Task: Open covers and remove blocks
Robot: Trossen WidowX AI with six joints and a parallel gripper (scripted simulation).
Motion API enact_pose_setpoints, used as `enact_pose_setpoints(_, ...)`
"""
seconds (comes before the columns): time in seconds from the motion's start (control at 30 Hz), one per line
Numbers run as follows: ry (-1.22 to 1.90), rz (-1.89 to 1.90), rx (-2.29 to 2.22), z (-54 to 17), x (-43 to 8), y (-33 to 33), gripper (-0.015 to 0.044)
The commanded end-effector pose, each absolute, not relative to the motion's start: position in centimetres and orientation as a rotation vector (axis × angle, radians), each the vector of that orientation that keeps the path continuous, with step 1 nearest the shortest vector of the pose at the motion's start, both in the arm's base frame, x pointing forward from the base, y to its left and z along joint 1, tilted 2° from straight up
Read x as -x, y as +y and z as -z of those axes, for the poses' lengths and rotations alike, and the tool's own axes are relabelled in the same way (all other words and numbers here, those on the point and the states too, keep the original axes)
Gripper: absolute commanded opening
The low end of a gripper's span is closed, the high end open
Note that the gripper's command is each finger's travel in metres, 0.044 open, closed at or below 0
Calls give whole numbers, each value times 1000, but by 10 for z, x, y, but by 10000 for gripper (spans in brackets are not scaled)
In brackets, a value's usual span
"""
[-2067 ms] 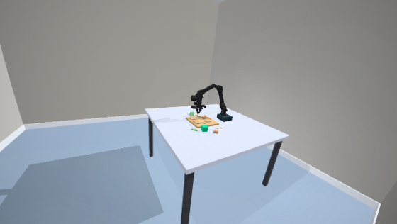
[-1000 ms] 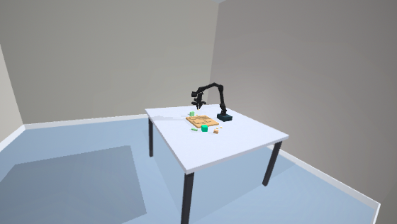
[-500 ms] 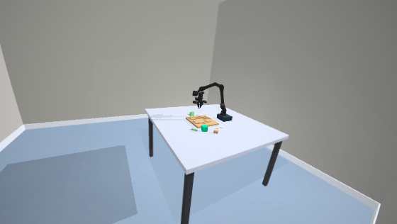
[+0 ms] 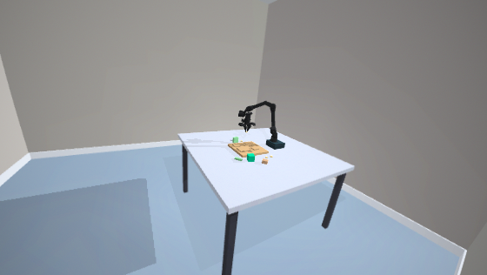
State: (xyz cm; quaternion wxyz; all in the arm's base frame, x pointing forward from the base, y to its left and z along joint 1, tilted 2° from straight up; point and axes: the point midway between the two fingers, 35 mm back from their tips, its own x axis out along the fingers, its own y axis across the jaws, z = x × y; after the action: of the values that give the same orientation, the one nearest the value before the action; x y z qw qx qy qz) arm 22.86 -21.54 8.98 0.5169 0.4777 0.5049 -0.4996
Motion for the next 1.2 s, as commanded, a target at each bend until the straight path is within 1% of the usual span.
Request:
enact_pose_setpoints(0.0,1214,1200,-1140,-90,-216,-223,80)
enact_pose_setpoints(1.17,1214,1200,-1140,-38,-218,-229,80)
